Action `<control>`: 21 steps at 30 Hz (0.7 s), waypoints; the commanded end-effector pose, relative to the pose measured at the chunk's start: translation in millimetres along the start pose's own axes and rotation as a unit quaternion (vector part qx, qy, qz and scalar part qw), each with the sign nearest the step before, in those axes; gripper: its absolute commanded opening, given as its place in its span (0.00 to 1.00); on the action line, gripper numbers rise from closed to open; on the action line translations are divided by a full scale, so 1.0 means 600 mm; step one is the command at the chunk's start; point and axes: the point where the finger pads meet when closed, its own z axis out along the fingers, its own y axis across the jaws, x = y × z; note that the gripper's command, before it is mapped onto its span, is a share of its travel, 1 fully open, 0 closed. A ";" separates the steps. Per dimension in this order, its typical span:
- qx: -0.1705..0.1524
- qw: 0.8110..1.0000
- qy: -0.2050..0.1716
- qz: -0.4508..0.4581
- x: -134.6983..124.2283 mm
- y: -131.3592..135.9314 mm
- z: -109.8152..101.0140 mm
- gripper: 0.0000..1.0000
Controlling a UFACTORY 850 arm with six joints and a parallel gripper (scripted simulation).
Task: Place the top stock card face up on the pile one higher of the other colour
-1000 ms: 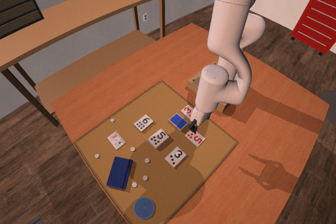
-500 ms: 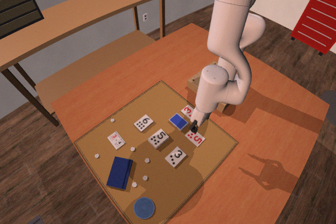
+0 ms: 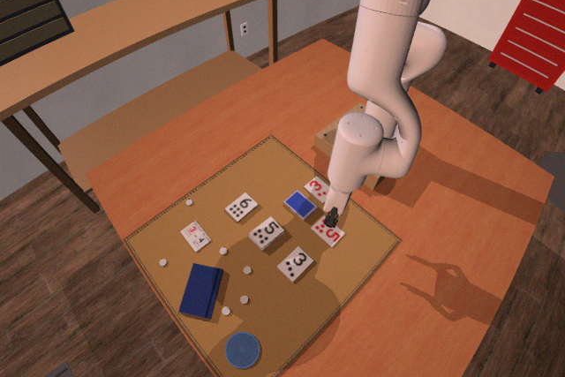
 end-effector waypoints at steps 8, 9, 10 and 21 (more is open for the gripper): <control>-0.001 0.989 -0.001 -0.146 -0.001 0.002 0.010 1.00; -0.001 0.987 -0.001 -0.159 -0.001 0.002 0.011 1.00; -0.001 0.985 -0.001 -0.171 -0.001 0.002 0.012 1.00; 0.000 0.957 -0.002 -0.291 -0.001 0.003 0.022 1.00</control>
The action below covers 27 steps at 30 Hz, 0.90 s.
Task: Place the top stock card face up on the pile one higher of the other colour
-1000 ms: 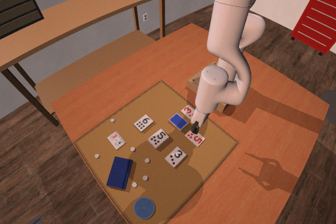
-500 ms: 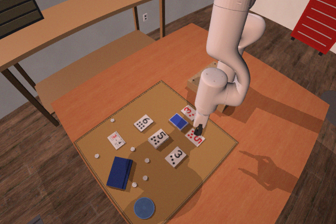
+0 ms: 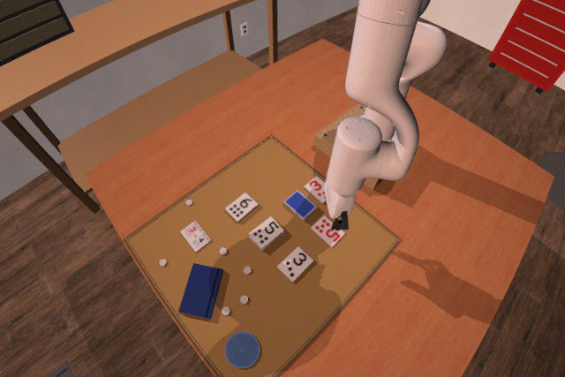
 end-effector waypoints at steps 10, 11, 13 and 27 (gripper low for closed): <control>0.000 0.985 -0.001 -0.170 -0.001 0.002 0.012 1.00; 0.000 0.983 -0.001 -0.183 -0.001 0.002 0.013 1.00; 0.000 0.978 -0.001 -0.207 -0.001 0.002 0.015 1.00; 0.000 0.934 -0.001 -0.358 -0.001 0.002 0.028 1.00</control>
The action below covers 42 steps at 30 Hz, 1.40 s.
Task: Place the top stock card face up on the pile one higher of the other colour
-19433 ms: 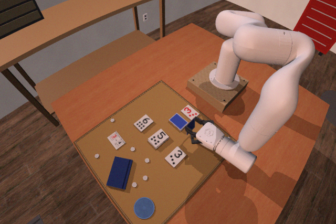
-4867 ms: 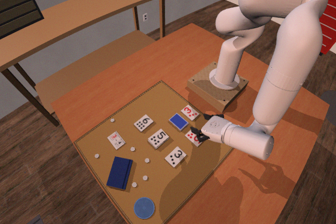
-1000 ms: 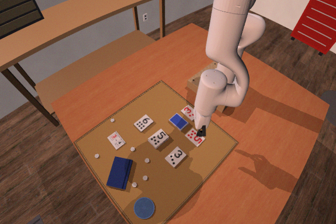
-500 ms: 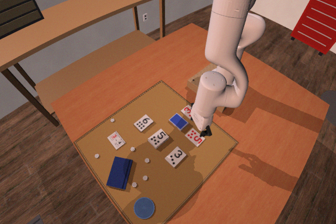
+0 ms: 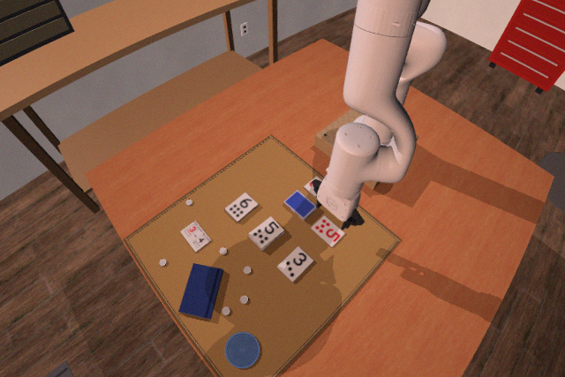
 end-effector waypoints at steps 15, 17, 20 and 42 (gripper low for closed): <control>0.000 0.974 -0.001 -0.227 -0.001 0.001 0.017 1.00; -0.001 0.968 -0.001 -0.252 -0.001 0.001 0.019 1.00; -0.001 0.957 -0.001 -0.288 -0.001 0.001 0.022 1.00; -0.002 0.862 -0.001 -0.507 0.000 0.003 0.041 1.00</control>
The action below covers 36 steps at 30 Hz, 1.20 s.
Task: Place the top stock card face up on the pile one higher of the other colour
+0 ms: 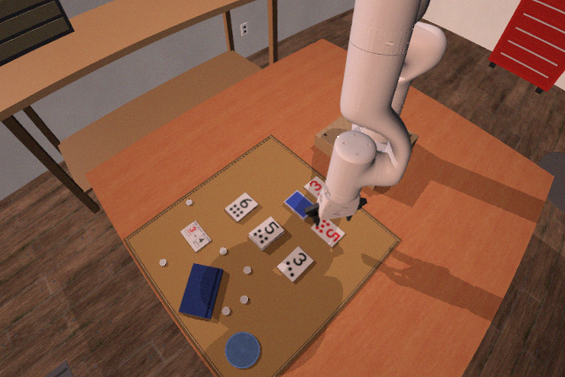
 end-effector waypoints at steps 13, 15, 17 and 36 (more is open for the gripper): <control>-0.001 0.978 -0.002 -0.206 -0.001 0.001 0.015 1.00; -0.001 0.974 -0.002 -0.228 -0.001 0.002 0.017 1.00; -0.001 0.974 -0.002 -0.228 -0.001 0.002 0.017 1.00; -0.002 0.949 -0.003 -0.316 -0.001 0.003 0.025 0.86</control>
